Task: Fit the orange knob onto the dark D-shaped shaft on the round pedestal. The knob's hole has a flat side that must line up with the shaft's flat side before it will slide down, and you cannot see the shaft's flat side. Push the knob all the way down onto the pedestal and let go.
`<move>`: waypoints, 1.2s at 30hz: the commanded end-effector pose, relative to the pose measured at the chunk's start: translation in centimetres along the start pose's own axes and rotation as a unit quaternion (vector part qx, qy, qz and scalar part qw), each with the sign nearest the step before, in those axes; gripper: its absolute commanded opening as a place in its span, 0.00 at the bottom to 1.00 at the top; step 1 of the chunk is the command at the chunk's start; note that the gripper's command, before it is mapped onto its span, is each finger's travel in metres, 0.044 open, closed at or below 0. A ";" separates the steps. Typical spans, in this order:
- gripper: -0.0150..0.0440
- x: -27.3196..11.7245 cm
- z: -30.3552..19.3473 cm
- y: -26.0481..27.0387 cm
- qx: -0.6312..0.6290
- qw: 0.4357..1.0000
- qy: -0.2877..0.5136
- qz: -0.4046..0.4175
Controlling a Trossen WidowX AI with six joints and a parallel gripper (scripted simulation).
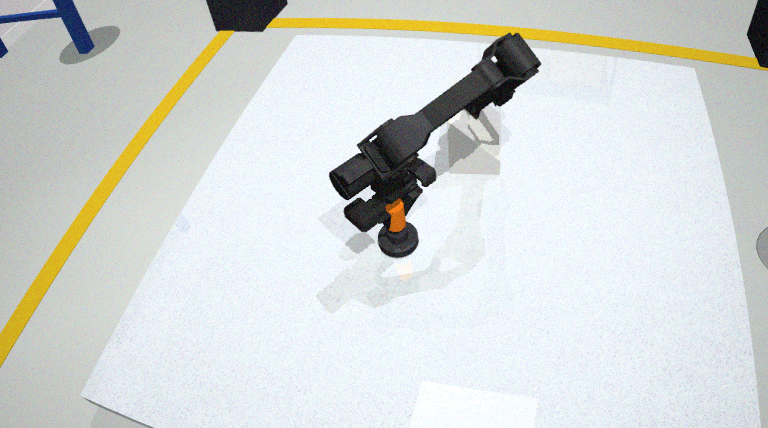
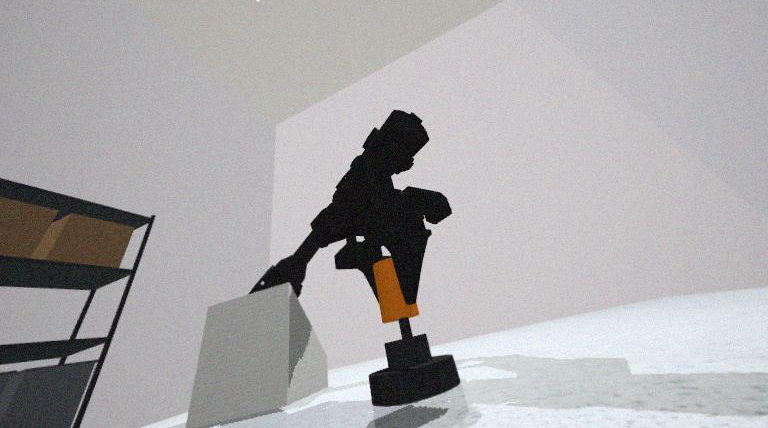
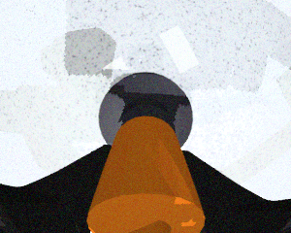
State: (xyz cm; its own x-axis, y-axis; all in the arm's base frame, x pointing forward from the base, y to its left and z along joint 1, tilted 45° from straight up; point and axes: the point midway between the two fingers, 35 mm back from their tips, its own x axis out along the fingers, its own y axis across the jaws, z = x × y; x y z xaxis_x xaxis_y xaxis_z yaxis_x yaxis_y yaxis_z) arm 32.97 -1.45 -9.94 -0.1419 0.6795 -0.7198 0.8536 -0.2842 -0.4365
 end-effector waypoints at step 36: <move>0.25 0.1 0.0 0.1 0.106 0.994 0.000 0.001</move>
State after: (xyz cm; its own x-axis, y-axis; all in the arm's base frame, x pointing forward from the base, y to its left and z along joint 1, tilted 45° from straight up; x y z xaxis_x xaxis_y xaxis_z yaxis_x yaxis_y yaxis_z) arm 33.00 -1.47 -9.95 -0.1418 0.6796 -0.7198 0.7315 -0.4180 -0.5387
